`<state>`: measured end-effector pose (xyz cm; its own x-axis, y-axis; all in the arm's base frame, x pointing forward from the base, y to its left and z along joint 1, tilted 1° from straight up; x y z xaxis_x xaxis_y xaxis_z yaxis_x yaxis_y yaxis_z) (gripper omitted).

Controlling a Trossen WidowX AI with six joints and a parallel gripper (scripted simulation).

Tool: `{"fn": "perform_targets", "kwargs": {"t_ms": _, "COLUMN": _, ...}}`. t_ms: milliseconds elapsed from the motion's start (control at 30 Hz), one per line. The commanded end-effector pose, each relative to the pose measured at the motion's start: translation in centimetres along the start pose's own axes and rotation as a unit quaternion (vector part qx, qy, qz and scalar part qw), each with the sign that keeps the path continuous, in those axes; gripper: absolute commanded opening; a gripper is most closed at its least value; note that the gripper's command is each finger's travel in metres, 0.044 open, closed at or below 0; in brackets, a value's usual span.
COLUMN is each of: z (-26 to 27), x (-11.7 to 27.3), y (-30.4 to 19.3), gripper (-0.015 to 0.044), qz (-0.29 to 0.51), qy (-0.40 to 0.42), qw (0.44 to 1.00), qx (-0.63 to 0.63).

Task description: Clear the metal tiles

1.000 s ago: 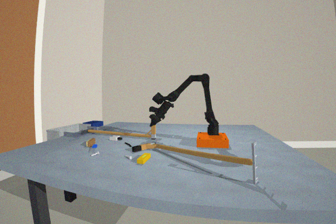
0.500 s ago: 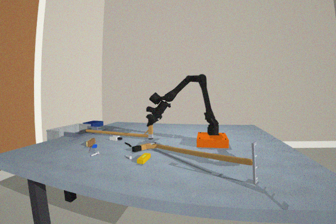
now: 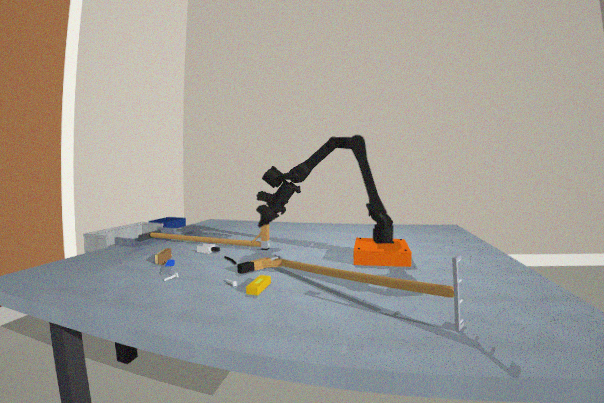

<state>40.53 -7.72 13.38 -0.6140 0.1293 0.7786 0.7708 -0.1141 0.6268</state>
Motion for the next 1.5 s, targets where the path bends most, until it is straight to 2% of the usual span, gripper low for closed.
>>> {"fn": "perform_targets", "kwargs": {"t_ms": 0, "z": 0.0, "x": -0.2, "y": 1.1, "gripper": 0.0000, "qz": -0.008, "qy": -0.002, "qw": 1.000, "qx": -0.003}}
{"fn": "perform_targets", "kwargs": {"t_ms": 1367, "z": 0.1, "x": -4.2, "y": 5.8, "gripper": 0.0000, "qz": -0.011, "qy": -0.002, "qw": 1.000, "qx": -0.003}}
{"fn": "perform_targets", "kwargs": {"t_ms": 1467, "z": 0.1, "x": -3.9, "y": 5.0, "gripper": 0.0000, "qz": -0.004, "qy": 0.000, "qw": 1.000, "qx": 0.000}}
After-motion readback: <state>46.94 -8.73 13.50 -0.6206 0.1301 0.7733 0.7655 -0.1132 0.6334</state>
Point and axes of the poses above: the point midway between the two fingers, 35 mm back from their tips, its own x axis back along the fingers, its own z axis across the jaws, y = z × x, the point moved 7 cm from there along x, back along the fingers, and after that the axes turned 3 degrees about x, right-handed, at the moved point
